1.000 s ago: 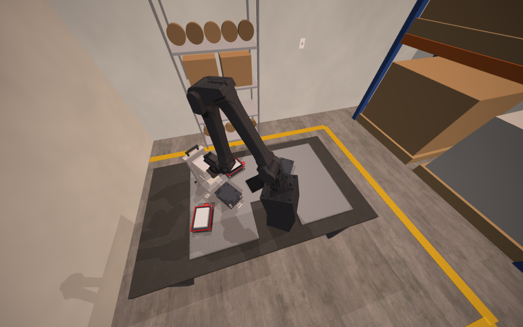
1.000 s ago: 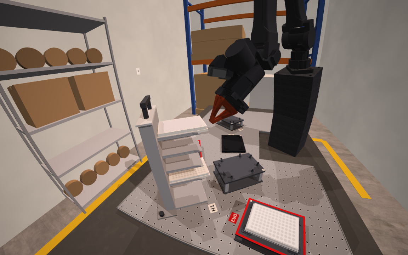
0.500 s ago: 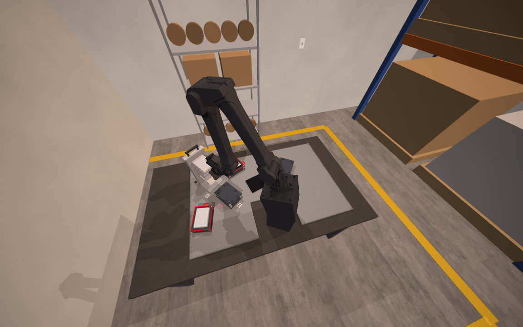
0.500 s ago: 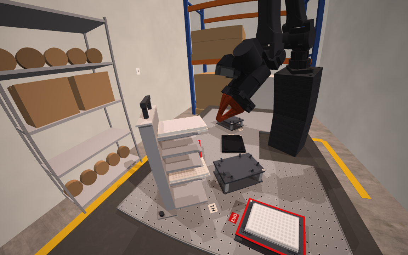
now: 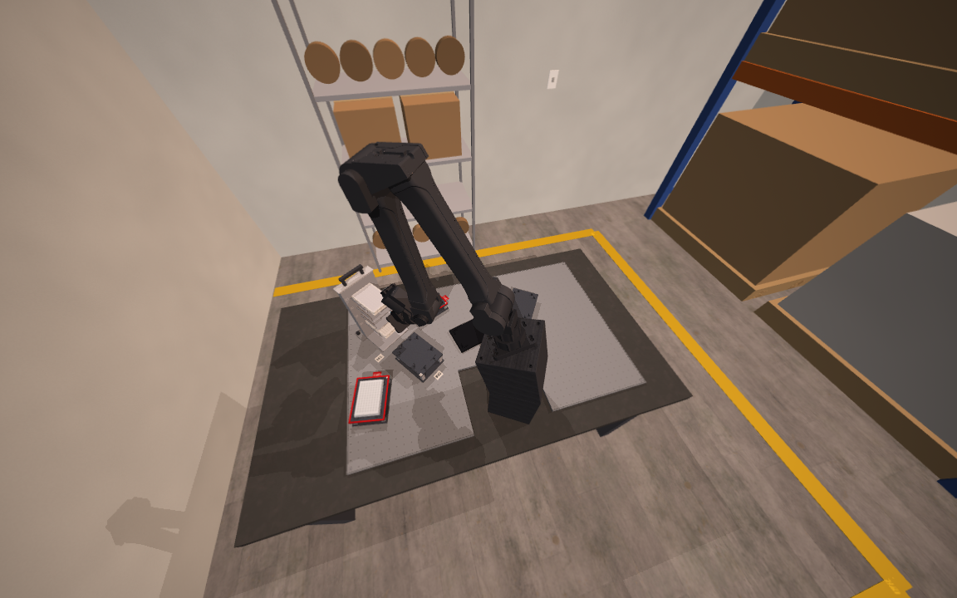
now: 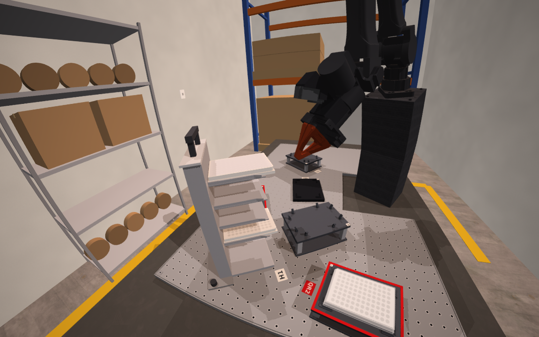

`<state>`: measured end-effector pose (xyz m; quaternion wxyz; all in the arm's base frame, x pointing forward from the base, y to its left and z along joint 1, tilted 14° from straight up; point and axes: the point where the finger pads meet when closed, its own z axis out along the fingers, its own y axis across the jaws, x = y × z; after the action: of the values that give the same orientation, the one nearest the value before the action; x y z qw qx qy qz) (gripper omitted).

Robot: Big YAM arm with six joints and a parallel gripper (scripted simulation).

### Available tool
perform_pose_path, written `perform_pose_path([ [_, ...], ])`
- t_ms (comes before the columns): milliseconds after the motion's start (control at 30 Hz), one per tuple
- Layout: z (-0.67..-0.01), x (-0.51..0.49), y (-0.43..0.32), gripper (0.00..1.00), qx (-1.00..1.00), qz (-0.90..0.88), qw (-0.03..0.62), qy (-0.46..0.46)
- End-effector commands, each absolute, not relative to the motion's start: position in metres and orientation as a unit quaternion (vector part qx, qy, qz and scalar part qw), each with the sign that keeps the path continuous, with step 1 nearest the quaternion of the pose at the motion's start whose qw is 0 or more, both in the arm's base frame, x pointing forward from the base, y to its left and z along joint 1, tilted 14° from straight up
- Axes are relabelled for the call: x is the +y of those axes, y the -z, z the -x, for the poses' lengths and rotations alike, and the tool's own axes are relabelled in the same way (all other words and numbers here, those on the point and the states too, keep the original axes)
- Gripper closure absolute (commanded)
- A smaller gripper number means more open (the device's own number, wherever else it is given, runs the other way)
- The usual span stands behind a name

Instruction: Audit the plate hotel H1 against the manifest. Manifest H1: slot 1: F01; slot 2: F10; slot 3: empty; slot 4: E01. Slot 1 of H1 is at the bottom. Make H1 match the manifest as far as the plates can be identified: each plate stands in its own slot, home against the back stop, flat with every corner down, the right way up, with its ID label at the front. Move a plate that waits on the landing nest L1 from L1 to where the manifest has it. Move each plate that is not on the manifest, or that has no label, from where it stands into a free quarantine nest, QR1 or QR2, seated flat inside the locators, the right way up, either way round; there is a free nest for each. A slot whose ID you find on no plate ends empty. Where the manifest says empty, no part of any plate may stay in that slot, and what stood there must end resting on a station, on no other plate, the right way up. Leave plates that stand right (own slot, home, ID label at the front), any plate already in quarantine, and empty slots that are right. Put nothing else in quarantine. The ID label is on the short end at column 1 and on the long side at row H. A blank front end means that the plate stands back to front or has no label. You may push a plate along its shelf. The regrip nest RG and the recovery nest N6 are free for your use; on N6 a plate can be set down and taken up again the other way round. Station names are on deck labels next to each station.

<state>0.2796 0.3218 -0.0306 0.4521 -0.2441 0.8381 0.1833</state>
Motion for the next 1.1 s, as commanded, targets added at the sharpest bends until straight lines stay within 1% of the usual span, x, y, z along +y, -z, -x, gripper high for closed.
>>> perform_pose_path([
  [0, -0.270, 0.322, 0.032, 1.00, 0.837, 0.243, 0.451, -0.191],
  [767, -0.240, 0.299, 0.041, 1.00, 0.839, 0.243, 0.449, -0.189],
  [1067, -0.246, 0.301, 0.036, 1.00, 0.837, 0.243, 0.453, -0.188],
])
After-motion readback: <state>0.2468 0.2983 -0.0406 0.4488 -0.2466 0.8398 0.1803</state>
